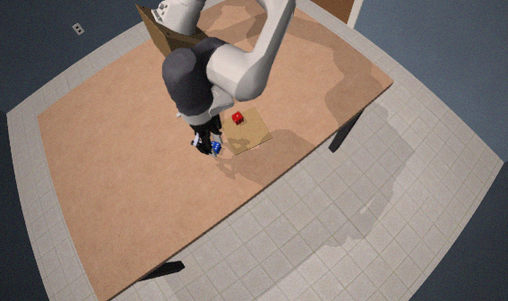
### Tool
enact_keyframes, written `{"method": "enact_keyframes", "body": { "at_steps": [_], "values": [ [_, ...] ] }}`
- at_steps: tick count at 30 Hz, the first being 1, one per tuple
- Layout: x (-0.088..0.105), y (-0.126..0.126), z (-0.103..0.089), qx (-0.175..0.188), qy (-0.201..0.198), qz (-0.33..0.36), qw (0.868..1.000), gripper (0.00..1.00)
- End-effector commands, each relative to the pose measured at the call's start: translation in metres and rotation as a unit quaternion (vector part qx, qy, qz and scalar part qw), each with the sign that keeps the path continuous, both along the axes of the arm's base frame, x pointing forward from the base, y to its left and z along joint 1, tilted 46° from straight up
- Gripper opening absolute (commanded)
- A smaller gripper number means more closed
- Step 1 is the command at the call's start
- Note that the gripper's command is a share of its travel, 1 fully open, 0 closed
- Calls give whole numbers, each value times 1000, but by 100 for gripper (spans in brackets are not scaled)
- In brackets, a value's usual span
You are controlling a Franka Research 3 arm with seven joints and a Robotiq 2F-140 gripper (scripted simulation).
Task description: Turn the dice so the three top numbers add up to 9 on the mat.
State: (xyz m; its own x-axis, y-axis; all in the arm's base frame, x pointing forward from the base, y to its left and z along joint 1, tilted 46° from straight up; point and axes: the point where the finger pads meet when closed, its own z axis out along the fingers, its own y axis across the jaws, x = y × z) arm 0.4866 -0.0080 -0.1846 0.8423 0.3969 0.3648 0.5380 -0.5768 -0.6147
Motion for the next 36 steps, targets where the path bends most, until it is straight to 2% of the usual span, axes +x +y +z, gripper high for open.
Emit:
{"method": "enact_keyframes", "body": {
  "at_steps": [1, 15, 16, 36],
  "values": [
    [1, 1, -1, 0, -3, 1, 1000, 28],
    [1, 1, -1, 0, -3, 1, 1000, 28],
    [1, 1, -1, 0, -3, 1, 1000, 16],
    [1, 1, -1, 0, -3, 1, 1000, 16]
  ]
}}
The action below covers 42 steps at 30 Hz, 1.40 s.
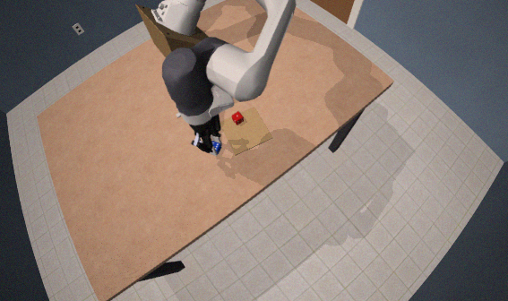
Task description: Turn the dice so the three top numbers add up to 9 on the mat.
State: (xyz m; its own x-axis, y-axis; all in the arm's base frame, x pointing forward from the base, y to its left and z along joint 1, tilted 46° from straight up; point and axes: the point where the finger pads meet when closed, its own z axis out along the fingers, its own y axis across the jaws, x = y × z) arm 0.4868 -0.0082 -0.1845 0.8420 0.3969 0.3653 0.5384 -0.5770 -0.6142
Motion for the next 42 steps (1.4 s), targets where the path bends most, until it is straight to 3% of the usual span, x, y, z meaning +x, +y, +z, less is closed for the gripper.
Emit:
{"method": "enact_keyframes", "body": {
  "at_steps": [1, 17, 25, 27, 34, 42],
  "values": [
    [1, 2, -1, 0, -3, 1, 1000, 16],
    [1, -1, 1, 0, -3, 1, 1000, 16],
    [3, -31, 31, 0, -3, 1, 1000, 16],
    [3, -31, 31, 0, -3, 1, 1000, 16],
    [4, -64, 64, 0, -3, 1, 1000, 16],
    [4, -70, 69, 0, -3, 1, 1000, 16]
  ]
}}
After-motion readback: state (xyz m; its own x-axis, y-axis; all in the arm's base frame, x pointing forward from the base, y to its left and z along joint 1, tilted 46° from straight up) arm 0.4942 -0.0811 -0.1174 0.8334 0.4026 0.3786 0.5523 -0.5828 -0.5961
